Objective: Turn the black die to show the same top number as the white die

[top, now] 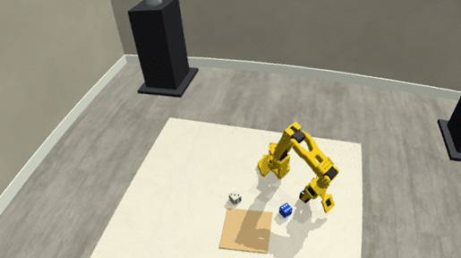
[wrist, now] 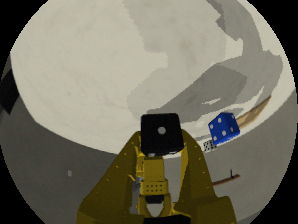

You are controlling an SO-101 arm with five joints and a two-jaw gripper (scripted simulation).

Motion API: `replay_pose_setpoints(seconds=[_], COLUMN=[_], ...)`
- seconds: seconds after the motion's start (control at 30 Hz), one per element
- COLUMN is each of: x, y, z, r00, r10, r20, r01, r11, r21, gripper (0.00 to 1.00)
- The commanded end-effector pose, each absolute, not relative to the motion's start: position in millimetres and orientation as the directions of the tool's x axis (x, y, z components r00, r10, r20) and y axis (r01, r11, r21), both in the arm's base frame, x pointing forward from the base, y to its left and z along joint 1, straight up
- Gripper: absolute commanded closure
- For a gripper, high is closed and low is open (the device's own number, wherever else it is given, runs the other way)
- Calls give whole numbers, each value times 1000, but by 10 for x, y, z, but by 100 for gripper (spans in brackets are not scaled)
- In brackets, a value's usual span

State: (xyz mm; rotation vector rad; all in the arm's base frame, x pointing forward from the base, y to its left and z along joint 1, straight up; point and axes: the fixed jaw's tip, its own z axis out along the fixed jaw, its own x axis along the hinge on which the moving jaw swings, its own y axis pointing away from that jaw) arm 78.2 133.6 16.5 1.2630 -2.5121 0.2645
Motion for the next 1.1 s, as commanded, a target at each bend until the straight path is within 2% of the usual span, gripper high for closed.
replay_pose_setpoints(seconds=[0.0, 0.57, 1.07], x=[843, 809, 804], y=[1419, 1394, 1389], z=[324, 726, 750], r00=[-581, -600, -599], r10=[-776, -799, -798], r20=[245, -50, -72], r01=[-803, -800, -800], r11=[596, 600, 600], r21=[-14, 3, 5], gripper=[100, 100, 100])
